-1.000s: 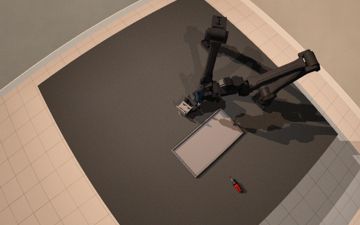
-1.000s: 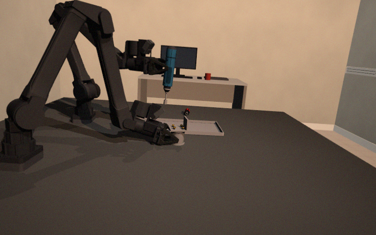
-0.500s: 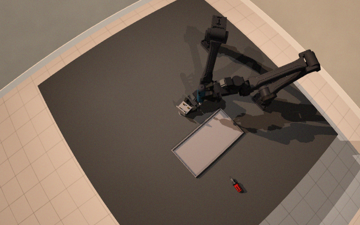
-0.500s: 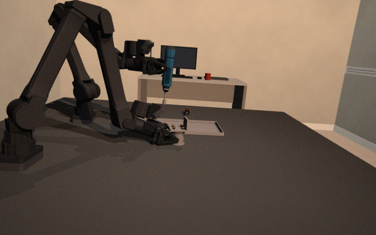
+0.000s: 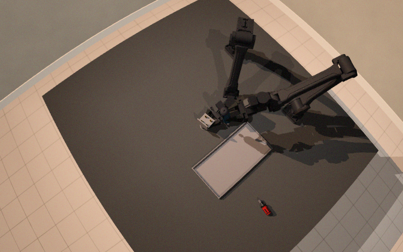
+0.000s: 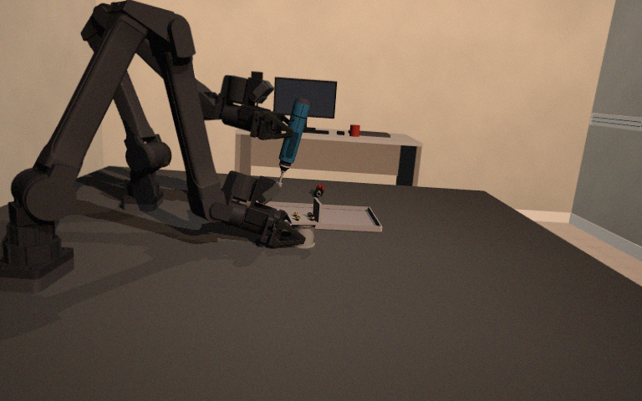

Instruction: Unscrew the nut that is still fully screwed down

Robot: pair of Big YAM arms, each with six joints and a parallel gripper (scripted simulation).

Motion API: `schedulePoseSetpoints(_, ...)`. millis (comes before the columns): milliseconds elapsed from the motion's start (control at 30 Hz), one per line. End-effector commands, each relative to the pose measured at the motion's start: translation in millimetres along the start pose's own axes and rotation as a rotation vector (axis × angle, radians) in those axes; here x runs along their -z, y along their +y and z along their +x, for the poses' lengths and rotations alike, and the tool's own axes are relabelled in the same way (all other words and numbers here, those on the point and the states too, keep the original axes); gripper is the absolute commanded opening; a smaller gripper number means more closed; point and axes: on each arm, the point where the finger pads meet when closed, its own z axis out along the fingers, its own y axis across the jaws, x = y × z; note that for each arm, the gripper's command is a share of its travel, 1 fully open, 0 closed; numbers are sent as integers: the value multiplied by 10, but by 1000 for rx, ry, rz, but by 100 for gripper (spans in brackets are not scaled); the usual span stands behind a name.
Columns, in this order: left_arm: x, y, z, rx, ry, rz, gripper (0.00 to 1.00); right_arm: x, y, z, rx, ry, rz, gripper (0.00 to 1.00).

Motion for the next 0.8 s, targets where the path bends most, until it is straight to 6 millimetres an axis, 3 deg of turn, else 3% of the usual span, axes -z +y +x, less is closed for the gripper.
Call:
schedulePoseSetpoints(0,-201,120,-574,39,-75,-24,42,-34,40,-97,-18,-19,-4,59)
schedulePoseSetpoints(67,-124,84,-781,37,-137,-16,42,-34,40,-97,-18,-19,-4,59)
schedulePoseSetpoints(167,-125,0,-779,36,-136,1,42,-34,40,-97,-18,-19,-4,59)
schedulePoseSetpoints(233,-221,203,-549,53,-57,-42,42,-34,40,-97,-18,-19,-4,59)
schedulePoseSetpoints(567,-320,604,-419,121,36,-124,42,-34,40,-97,-18,-19,-4,59)
schedulePoseSetpoints(633,-258,567,-618,116,-18,-114,42,-34,40,-97,-18,-19,-4,59)
schedulePoseSetpoints(733,-267,478,-634,114,-24,-96,42,-34,40,-97,-18,-19,-4,59)
schedulePoseSetpoints(767,-304,642,-446,128,36,-132,42,-34,40,-97,-18,-19,-4,59)
